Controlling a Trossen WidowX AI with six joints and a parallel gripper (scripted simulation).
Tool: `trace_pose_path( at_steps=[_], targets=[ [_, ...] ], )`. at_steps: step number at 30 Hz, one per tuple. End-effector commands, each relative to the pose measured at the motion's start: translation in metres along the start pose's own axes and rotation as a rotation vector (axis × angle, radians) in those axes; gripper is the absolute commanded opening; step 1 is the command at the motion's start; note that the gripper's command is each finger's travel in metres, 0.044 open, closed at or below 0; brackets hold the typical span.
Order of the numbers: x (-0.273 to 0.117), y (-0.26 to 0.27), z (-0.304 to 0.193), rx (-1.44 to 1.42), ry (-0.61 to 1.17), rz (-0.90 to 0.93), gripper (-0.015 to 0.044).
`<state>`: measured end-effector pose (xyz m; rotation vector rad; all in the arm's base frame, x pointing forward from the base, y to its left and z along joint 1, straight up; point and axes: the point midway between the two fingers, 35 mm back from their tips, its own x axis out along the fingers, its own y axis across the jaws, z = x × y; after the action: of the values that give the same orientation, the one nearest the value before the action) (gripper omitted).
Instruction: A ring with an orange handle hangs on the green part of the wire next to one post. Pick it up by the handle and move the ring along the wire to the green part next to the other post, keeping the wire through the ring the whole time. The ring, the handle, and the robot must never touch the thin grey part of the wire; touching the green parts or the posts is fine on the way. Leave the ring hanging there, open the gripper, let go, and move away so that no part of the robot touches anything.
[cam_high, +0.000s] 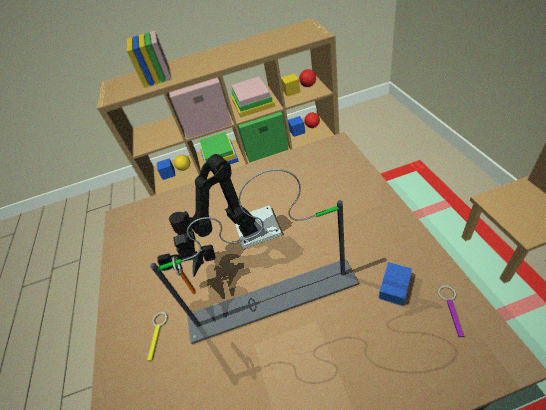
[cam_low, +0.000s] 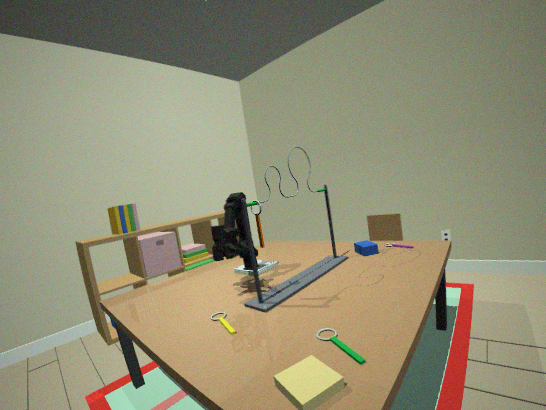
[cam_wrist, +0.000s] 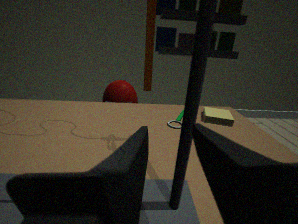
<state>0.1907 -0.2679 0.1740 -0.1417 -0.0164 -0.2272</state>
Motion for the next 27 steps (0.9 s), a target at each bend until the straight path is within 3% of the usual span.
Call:
trace_pose_path(
  at_steps=[1,8,17,27],
  targets=[
    [-0.015,0.017,-0.023,0.128,0.024,0.046,0.0160],
    [-0.014,0.017,-0.022,0.128,0.023,0.046,0.0160],
    [0.036,0.013,0.026,0.127,0.018,0.045,0.0160],
    [0.042,0.012,0.028,0.127,0.018,0.045,0.0160]
  ],
)
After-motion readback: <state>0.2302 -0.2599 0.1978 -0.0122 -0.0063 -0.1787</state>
